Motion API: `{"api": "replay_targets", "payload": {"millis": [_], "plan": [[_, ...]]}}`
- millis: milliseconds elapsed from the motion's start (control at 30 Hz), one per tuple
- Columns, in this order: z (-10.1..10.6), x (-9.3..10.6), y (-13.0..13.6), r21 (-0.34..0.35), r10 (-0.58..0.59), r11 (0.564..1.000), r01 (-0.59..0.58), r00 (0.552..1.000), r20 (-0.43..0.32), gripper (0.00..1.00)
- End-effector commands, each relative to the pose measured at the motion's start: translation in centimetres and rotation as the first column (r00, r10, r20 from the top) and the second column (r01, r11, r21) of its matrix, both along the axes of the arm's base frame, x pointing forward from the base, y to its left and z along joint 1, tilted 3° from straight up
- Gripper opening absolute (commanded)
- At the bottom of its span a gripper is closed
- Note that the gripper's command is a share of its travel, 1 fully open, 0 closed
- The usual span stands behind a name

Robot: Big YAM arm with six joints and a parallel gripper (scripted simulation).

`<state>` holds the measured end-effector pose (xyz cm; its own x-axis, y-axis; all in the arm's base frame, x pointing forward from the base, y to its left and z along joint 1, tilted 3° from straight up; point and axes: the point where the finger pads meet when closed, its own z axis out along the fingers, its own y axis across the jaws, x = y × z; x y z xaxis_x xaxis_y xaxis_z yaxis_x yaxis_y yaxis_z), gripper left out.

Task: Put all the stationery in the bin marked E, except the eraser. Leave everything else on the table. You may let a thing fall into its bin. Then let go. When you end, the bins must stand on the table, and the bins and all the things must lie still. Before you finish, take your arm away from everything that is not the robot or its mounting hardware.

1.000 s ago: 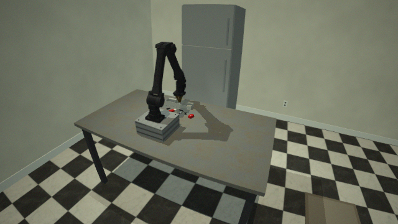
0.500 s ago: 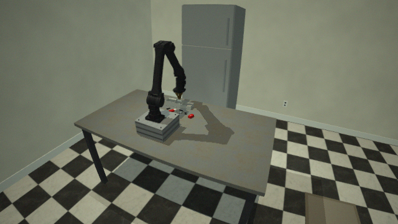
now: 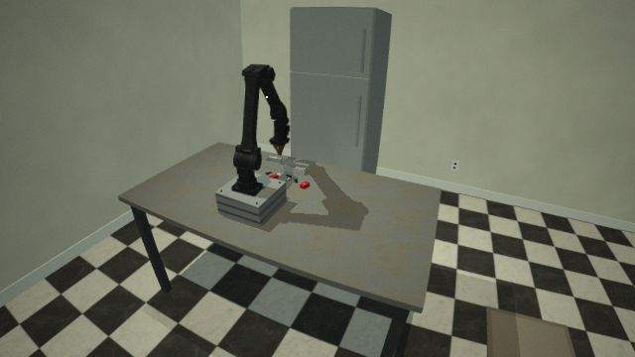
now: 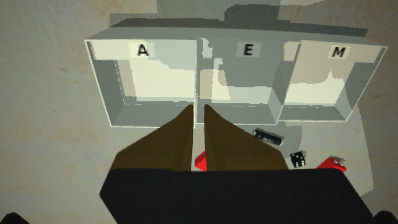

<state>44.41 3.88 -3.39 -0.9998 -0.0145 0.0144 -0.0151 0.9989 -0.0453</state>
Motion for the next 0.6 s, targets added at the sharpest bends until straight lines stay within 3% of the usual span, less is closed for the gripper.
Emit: {"api": "replay_targets", "payload": {"millis": [0,200,300,333,567], "plan": [[0.6,1.9,2.4,0.007,-0.02,1.0,0.02,1.0,0.024,0.08],[0.5,1.8,5.5,0.009,-0.02,1.0,0.02,1.0,0.023,0.08],[0.0,0.9,5.3,0.005,-0.02,1.0,0.02,1.0,0.007,0.08],[-0.3,0.6,4.1,0.002,-0.043,0.999,0.043,0.999,-0.004,0.08],[-1.5,0.0,4.5,0.002,-0.029,1.0,0.029,1.0,0.0,0.08]]}}
